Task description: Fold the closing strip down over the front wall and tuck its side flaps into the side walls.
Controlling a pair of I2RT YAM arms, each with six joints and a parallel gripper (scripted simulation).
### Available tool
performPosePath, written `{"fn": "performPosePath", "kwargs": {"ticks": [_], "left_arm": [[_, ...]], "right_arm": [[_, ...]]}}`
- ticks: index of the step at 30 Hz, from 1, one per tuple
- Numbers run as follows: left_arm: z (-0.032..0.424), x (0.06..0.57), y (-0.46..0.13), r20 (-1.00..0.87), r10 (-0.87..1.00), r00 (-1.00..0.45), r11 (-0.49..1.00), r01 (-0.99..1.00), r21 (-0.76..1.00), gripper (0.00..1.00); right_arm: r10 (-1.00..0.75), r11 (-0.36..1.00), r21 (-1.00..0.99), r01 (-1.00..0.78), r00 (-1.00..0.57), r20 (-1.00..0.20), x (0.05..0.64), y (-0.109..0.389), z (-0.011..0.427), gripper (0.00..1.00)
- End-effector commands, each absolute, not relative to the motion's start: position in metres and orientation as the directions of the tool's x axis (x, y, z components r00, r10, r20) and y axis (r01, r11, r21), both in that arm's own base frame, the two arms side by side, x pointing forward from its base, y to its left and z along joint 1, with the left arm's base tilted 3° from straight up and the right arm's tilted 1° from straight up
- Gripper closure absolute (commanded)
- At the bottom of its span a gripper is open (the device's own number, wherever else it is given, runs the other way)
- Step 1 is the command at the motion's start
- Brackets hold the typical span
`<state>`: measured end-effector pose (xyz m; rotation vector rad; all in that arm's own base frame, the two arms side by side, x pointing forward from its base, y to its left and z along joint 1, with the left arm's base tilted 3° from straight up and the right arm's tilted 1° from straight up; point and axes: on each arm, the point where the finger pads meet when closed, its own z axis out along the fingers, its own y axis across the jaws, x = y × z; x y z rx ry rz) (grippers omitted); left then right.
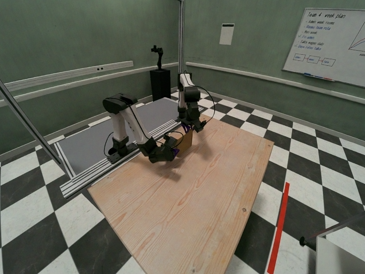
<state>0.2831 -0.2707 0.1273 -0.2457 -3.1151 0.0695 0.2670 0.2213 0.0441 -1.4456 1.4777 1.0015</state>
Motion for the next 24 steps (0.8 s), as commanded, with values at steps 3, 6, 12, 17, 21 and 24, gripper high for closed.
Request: {"fn": "performPosePath", "kwargs": {"ticks": [3,6,12,17,21,24], "left_arm": [[0.126,0.29,-0.267,0.024,0.149,-0.989,0.988,0.148,-0.038,0.46],[0.126,0.291,-0.267,0.024,0.149,-0.989,0.988,0.148,-0.038,0.46],[0.126,0.292,-0.267,0.024,0.149,-0.989,0.988,0.148,-0.038,0.46],[0.121,0.289,-0.264,0.04,0.117,-0.992,0.993,0.116,-0.027,0.46],[0.119,0.286,-0.263,0.048,0.108,-0.993,0.994,0.107,-0.02,0.46],[0.115,0.283,-0.261,0.061,0.096,-0.993,0.995,0.096,-0.01,0.46]], "right_arm": [[-0.341,0.025,-0.02,-0.999,0.01,-0.94,0.27,0.223,0.048,0.55],[-0.341,0.025,-0.02,-0.999,0.01,-0.94,0.27,0.223,0.048,0.55],[-0.341,0.025,-0.02,-0.999,0.01,-0.94,0.27,0.223,0.048,0.55],[-0.341,0.025,-0.02,-0.999,0.01,-0.94,0.27,0.223,0.048,0.55],[-0.341,0.025,-0.02,-0.999,0.01,-0.94,0.27,0.223,0.048,0.55],[-0.341,0.025,-0.02,-0.999,0.01,-0.94,0.27,0.223,0.048,0.55]]}}
